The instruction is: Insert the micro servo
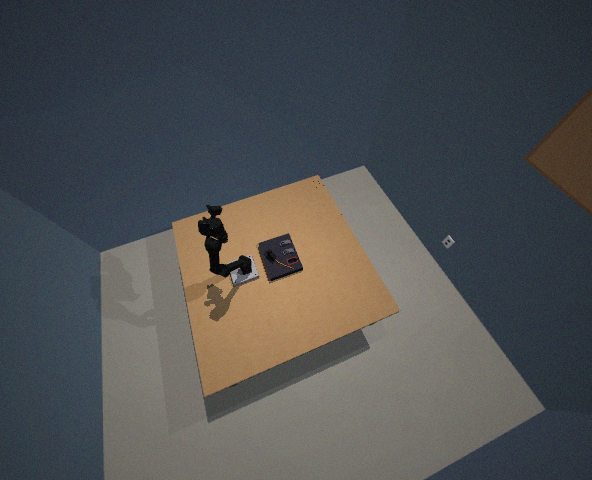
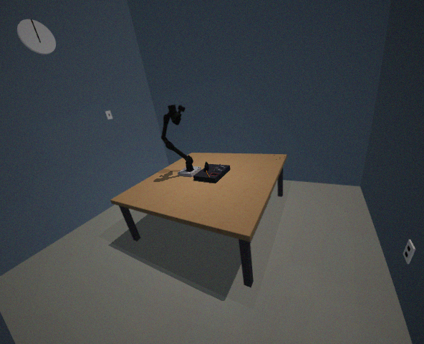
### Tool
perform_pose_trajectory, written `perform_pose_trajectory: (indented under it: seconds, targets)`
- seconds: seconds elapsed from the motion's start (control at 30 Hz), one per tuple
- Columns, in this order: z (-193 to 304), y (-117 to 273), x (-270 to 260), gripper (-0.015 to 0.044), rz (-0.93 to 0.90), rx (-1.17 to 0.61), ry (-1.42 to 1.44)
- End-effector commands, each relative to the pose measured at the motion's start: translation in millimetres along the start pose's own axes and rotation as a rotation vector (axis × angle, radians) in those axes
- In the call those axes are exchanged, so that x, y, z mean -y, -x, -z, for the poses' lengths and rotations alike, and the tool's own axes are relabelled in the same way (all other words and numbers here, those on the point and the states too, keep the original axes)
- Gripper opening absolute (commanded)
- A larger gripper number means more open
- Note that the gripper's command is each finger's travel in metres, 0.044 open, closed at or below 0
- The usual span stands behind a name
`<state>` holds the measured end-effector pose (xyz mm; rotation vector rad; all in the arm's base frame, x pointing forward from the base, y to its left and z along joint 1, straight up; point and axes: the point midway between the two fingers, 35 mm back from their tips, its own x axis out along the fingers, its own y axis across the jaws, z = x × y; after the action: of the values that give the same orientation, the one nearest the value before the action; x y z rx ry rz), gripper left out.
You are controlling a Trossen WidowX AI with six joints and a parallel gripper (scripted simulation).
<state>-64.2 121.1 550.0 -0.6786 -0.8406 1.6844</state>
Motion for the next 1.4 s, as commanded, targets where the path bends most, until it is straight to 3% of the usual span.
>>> perform_pose_trajectory:
  seconds: [0.0, 0.7, 1.37]
  targets:
    - [0.9, -0.3, 0.3, 0.0426, 0.001, -0.003, -0.005]
    - [108.3, -21.0, 24.2, 0.0440, 0.125, -0.304, -0.542]
    - [220.3, -9.2, 22.8, 0.0440, 0.355, -0.590, -1.100]
